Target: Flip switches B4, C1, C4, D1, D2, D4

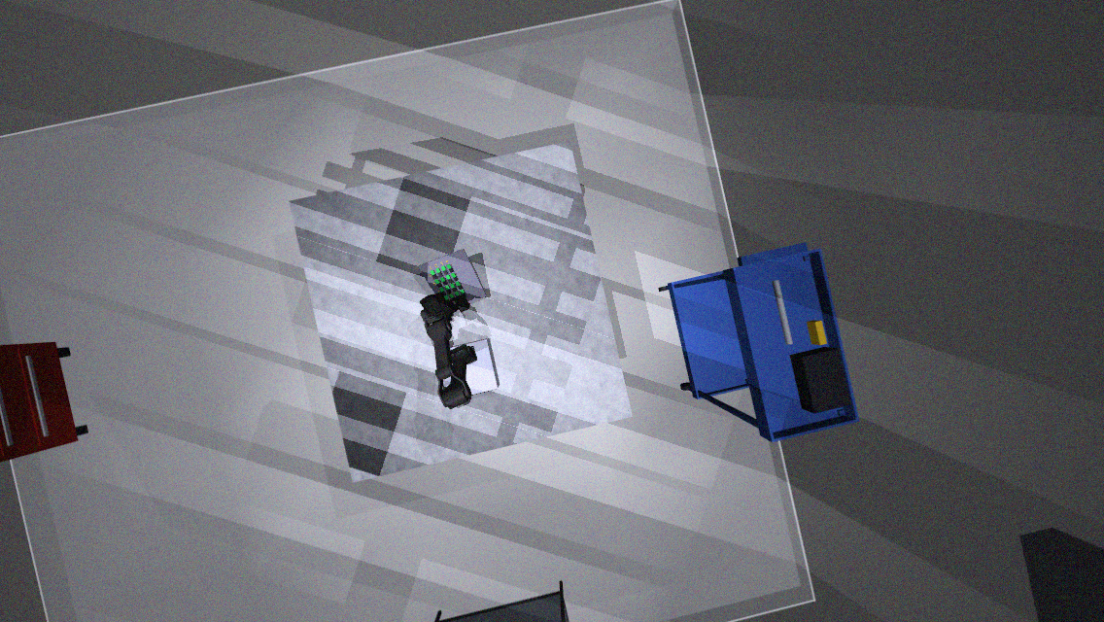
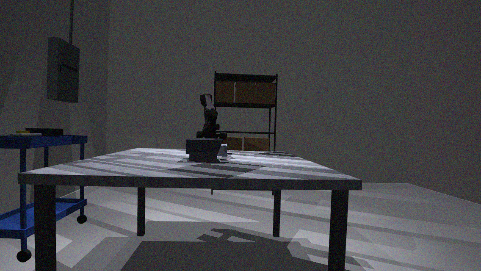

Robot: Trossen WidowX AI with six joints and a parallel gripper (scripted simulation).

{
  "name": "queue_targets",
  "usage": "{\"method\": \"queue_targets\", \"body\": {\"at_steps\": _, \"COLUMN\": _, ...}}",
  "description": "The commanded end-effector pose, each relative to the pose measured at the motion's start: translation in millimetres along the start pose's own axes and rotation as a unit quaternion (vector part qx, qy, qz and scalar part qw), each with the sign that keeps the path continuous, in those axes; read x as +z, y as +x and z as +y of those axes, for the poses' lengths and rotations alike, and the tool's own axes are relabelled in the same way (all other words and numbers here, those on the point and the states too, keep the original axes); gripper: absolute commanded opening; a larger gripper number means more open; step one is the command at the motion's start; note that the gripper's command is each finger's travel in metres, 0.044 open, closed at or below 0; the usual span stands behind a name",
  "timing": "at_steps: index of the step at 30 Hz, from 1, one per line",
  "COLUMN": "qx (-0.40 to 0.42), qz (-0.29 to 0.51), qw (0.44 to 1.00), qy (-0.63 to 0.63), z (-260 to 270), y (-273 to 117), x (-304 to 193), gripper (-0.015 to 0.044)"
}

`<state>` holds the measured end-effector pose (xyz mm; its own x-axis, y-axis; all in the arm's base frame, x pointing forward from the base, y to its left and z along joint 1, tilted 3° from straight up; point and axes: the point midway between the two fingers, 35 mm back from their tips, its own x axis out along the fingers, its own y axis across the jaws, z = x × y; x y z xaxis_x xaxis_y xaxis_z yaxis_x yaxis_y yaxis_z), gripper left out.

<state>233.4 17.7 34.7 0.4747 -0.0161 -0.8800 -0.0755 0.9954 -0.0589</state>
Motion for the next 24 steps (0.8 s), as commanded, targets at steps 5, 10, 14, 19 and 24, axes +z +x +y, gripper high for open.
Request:
{"method": "queue_targets", "body": {"at_steps": 5, "qx": 0.001, "qz": 0.002, "qw": 1.0, "qy": -0.003, "z": 0.4, "y": 1.6, "x": -1.5, "gripper": 0.0}}
{"method": "queue_targets", "body": {"at_steps": 10, "qx": 0.001, "qz": 0.002, "qw": 1.0, "qy": -0.003, "z": 0.4, "y": 2.3, "x": -1.5, "gripper": 0.0}}
{"method": "queue_targets", "body": {"at_steps": 14, "qx": 0.001, "qz": 0.002, "qw": 1.0, "qy": -0.003, "z": 0.4, "y": 2.8, "x": -1.5, "gripper": 0.0}}
{"method": "queue_targets", "body": {"at_steps": 19, "qx": 0.001, "qz": 0.002, "qw": 1.0, "qy": -0.003, "z": 0.4, "y": 3.5, "x": -1.5, "gripper": 0.0}}
{"method": "queue_targets", "body": {"at_steps": 24, "qx": 0.001, "qz": 0.002, "qw": 1.0, "qy": -0.003, "z": 0.4, "y": 4.2, "x": -1.6, "gripper": 0.0}}
